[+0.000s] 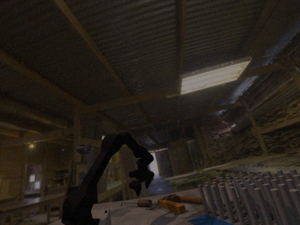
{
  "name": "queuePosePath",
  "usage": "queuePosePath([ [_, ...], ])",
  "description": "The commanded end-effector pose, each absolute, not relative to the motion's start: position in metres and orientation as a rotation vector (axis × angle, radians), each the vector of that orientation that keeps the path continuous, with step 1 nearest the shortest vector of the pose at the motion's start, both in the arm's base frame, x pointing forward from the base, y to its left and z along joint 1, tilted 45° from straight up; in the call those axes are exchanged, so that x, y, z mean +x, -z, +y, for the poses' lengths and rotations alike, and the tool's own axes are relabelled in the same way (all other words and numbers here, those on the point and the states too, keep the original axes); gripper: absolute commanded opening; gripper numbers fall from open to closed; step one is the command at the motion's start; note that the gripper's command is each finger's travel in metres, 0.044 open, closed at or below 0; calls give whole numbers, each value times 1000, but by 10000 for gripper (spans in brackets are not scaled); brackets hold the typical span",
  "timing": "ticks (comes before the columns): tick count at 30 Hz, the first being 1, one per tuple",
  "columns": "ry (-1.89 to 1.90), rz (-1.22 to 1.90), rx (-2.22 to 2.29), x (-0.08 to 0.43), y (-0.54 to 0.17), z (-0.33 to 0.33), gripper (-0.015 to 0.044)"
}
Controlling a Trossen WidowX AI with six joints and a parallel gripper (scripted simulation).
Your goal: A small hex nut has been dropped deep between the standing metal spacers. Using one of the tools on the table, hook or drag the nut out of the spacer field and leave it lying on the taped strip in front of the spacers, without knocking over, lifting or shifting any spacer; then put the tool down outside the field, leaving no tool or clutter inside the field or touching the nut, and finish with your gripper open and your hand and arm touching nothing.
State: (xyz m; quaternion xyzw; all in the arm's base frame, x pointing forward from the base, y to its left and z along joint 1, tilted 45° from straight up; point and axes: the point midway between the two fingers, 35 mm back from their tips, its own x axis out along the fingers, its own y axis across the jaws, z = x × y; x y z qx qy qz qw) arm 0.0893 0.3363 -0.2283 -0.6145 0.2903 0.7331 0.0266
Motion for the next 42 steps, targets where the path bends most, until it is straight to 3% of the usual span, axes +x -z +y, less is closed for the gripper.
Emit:
queuePosePath([
  [1,-2283,872,-1898,90,227,339,387],
  [5,-2283,872,-1898,90,227,339,282],
  [42,-2280,875,-1898,91,258,313,280],
])
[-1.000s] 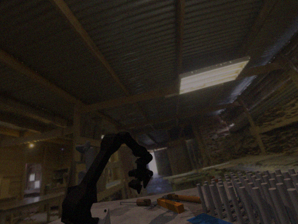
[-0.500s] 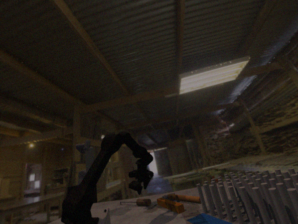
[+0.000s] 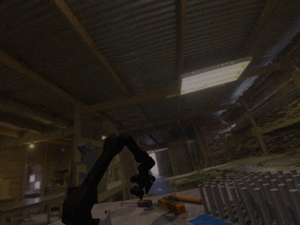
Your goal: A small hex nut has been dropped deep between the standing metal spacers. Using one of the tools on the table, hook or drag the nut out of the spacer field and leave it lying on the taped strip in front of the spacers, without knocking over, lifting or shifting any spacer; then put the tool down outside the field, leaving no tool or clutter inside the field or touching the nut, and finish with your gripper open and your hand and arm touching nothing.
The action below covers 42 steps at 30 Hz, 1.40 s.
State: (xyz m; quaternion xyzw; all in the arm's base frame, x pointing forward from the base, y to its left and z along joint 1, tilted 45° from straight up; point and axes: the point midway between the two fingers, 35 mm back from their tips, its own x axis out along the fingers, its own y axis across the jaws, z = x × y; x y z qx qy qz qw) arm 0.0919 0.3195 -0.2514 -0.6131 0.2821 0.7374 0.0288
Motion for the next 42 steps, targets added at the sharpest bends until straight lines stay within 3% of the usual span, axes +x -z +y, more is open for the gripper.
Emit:
queuePosePath([
  [1,-2280,875,-1898,91,259,312,280],
  [20,-2281,873,-1900,91,279,292,280],
  [22,-2281,873,-1900,91,279,292,228],
  [33,-2281,873,-1900,91,279,292,154],
  [39,-2281,872,-1899,93,266,312,0],
  [42,-2281,872,-1898,94,256,325,0],
])
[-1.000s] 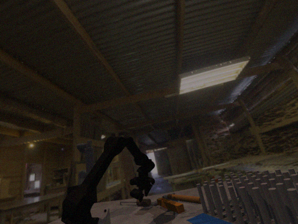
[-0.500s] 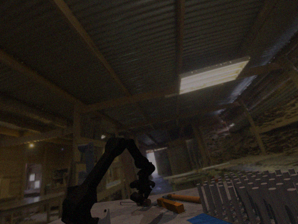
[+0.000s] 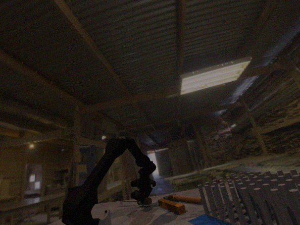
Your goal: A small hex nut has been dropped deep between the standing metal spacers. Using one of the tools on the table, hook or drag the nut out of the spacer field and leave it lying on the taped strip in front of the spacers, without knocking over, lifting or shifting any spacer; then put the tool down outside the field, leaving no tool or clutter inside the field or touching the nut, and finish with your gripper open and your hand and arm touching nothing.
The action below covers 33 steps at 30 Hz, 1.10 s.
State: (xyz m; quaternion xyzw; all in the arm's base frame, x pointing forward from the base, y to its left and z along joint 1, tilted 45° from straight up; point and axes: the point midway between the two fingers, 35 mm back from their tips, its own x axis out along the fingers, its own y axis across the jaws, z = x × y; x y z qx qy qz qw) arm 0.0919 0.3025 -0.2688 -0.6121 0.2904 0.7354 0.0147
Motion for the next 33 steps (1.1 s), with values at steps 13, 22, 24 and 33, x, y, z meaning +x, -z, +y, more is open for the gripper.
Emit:
queuePosePath([
  [13,-2282,872,-1894,93,206,375,0],
  [22,-2283,875,-1891,87,165,402,0],
  [24,-2283,875,-1890,86,157,407,0],
  [33,-2284,875,-1890,85,153,409,0],
])
